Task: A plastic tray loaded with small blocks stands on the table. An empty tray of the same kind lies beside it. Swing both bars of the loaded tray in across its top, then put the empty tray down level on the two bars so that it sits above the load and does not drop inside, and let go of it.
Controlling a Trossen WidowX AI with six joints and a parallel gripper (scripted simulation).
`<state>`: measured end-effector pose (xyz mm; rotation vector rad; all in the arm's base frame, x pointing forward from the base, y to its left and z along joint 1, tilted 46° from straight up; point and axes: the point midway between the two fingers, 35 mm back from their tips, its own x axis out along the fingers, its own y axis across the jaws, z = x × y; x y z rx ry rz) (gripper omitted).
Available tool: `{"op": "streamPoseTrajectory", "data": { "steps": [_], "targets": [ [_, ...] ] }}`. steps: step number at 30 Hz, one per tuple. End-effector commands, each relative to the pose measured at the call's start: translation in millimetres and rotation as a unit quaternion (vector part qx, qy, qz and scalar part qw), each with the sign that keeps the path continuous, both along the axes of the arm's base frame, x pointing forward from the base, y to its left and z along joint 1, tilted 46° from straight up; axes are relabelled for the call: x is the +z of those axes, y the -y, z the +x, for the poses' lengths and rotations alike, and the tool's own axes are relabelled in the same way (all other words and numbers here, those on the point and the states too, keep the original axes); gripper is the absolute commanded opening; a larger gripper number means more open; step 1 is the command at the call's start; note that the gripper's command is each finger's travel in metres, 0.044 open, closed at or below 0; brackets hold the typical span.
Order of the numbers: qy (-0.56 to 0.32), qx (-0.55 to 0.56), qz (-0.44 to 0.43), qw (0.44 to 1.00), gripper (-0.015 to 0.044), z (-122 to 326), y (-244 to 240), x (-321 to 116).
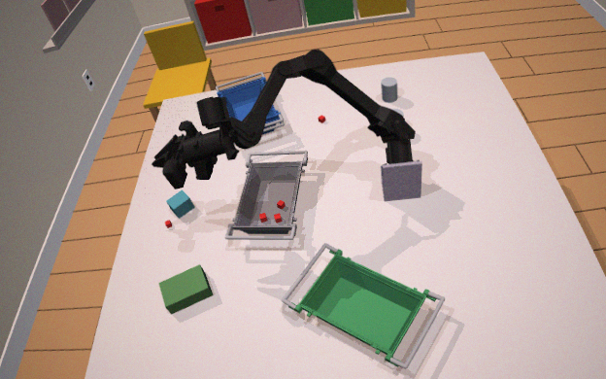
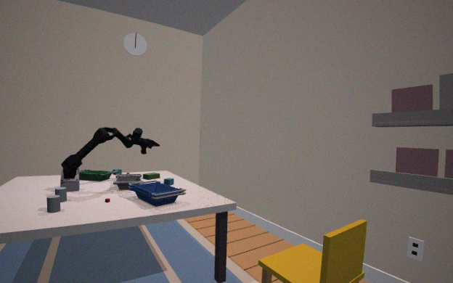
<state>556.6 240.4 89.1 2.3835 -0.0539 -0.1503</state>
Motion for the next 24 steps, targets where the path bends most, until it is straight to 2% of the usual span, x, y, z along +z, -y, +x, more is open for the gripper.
{"op": "streamPoseTrajectory", "data": {
  "steps": [1,6,12,18,24],
  "targets": [
    [-0.179,0.045,-0.263,0.947,0.0089,-6.4,-5.6,-80.1],
    [-0.299,0.110,-0.436,0.842,0.0089,-26.0,-0.4,-128.2],
    [-0.409,0.205,-0.589,0.666,0.0089,-60.1,13.8,-168.6],
    [-0.486,0.315,-0.685,0.442,0.0089,-102.2,34.5,-190.5],
    [-0.522,0.429,-0.711,0.194,0.0089,-145.6,57.8,-191.9]
  ]
}}
